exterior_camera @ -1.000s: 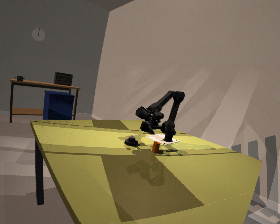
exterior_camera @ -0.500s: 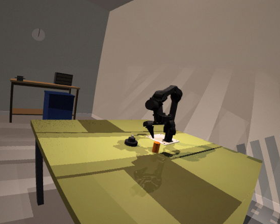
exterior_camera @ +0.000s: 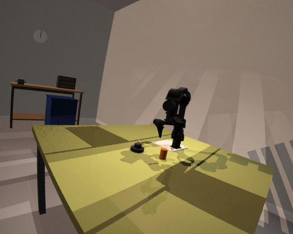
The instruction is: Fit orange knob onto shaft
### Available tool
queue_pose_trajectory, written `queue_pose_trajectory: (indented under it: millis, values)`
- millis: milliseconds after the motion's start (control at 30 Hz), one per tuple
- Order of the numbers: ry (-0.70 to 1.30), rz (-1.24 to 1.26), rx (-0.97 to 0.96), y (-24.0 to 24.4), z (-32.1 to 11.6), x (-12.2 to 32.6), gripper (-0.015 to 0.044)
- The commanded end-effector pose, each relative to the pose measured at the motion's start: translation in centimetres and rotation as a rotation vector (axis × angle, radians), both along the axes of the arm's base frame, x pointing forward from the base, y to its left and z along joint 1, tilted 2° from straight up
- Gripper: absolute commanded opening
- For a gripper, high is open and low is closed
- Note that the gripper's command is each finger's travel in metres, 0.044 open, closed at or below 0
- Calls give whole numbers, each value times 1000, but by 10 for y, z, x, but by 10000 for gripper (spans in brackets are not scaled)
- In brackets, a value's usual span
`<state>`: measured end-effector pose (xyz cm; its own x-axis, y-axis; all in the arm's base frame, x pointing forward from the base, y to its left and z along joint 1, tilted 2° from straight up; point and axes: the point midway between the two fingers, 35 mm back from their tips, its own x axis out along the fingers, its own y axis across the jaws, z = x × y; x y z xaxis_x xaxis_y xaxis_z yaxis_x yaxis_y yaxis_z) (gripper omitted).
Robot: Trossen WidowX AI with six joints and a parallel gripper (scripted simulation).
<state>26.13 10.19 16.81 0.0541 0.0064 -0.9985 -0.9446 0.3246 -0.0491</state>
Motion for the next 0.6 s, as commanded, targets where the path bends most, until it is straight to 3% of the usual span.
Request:
queue_pose_trajectory:
  millis: [0, 567]
  values:
    - [4, -66, -5, 0, -1, 0, 440]
    - [7, -1728, 85, 1, -1, -1, 440]
